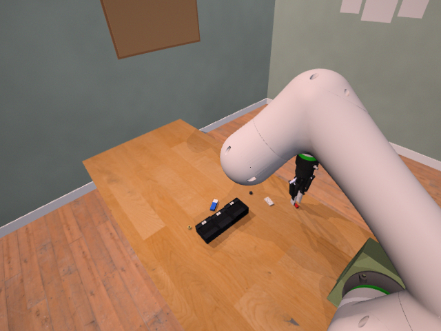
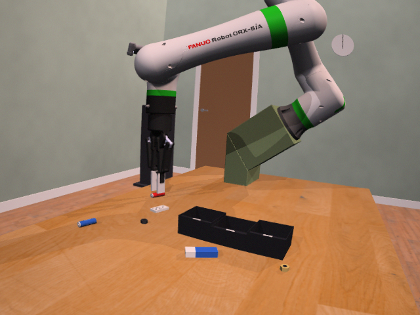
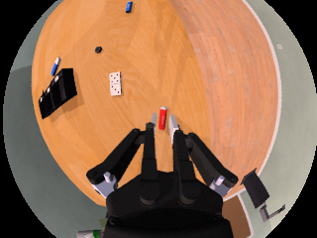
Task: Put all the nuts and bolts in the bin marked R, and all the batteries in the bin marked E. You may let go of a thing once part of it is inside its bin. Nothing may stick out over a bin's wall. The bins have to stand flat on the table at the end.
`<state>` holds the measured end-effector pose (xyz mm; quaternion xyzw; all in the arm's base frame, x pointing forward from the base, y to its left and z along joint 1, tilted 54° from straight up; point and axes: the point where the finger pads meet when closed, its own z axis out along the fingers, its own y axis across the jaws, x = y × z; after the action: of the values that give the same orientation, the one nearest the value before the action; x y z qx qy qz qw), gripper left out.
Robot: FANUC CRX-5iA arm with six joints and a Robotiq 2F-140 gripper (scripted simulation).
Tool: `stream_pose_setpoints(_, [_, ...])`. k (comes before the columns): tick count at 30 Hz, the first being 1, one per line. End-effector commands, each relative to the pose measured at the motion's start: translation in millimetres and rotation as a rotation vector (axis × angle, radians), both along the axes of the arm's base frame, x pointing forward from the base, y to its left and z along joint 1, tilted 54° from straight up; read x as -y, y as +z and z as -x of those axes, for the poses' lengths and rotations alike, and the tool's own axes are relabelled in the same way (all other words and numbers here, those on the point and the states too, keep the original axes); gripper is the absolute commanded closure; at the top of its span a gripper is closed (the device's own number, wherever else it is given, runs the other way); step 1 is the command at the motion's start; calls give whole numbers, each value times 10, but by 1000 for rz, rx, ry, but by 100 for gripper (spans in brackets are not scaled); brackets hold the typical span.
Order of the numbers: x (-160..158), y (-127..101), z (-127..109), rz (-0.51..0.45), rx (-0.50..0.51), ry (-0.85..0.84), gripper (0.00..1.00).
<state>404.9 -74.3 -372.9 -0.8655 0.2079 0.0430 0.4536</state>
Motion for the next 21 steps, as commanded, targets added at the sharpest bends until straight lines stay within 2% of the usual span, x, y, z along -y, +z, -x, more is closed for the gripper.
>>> stream_pose_setpoints(1, [-26, -23, -7, 1, 0, 0, 74])
stream_pose_setpoints(21, [-123, -93, -18, 1, 0, 0, 74])
